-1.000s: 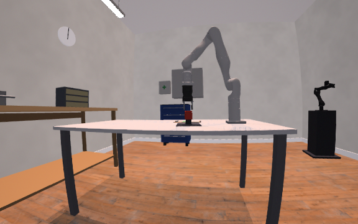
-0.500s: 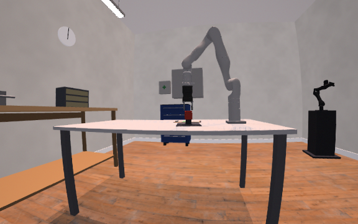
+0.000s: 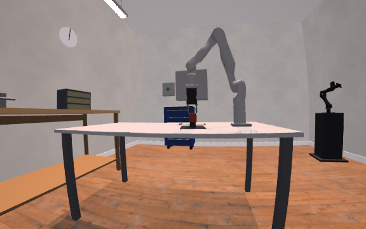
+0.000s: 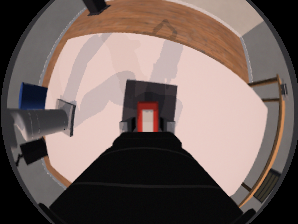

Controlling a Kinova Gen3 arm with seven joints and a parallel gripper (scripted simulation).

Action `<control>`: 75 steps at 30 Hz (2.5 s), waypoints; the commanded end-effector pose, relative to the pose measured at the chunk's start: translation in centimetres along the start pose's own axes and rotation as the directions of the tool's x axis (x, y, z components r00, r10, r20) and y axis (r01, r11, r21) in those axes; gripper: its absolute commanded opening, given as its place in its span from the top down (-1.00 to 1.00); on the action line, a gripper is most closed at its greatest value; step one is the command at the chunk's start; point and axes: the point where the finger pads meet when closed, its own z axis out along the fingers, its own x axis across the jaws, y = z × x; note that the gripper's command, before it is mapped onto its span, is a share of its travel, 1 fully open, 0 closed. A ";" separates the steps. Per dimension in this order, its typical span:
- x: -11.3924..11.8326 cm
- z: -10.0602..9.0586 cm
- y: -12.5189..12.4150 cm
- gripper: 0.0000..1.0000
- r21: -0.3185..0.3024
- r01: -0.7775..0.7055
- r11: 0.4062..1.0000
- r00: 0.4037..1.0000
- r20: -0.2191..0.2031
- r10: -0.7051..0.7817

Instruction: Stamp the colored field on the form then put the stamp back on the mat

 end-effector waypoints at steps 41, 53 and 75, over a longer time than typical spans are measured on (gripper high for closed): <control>0.0 0.9 0.0 -1.00 0.000 0.000 1.000 1.000 -0.001 0.000; 0.0 1.1 0.0 -1.00 0.000 0.000 1.000 1.000 -0.001 0.000; 0.0 1.6 0.0 -1.00 0.000 0.000 1.000 1.000 -0.001 0.000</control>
